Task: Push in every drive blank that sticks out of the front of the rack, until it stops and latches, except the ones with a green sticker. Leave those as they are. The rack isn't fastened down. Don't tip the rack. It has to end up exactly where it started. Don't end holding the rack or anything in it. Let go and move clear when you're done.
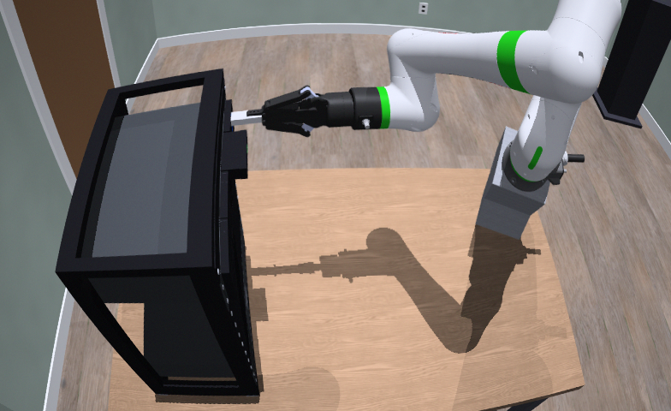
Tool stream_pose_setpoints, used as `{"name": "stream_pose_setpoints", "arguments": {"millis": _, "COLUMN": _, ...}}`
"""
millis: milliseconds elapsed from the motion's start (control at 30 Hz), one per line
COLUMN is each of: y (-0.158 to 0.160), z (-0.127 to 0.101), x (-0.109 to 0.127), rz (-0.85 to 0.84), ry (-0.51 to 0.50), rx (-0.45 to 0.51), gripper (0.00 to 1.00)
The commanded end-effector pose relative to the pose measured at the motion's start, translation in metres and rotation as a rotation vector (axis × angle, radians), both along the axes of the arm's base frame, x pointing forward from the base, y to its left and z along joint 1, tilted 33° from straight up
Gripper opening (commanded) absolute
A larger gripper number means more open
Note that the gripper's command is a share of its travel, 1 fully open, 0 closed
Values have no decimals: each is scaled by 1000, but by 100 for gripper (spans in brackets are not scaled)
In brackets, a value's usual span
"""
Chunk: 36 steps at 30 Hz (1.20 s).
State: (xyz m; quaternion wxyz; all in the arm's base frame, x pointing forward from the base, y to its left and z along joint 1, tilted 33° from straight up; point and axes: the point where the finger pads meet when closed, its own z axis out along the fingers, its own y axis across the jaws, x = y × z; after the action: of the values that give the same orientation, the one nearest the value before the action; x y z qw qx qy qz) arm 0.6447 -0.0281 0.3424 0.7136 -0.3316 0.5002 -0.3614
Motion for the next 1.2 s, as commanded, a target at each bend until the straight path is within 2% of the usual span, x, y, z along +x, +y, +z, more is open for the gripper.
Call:
{"name": "stream_pose_setpoints", "arguments": {"millis": 0, "y": 0, "z": 0, "x": 0, "rz": 0, "ry": 0, "rx": 0, "gripper": 0}}
{"name": "stream_pose_setpoints", "arguments": {"millis": 867, "y": 0, "z": 0, "x": 0, "rz": 0, "ry": 0, "rx": 0, "gripper": 0}}
{"name": "stream_pose_setpoints", "arguments": {"millis": 1033, "y": -1, "z": -1, "x": -5, "rz": 0, "ry": 0, "rx": 0, "gripper": 0}}
{"name": "stream_pose_setpoints", "arguments": {"millis": 1167, "y": -3, "z": -6, "x": -22, "rz": 0, "ry": 0, "rx": 0, "gripper": 0}}
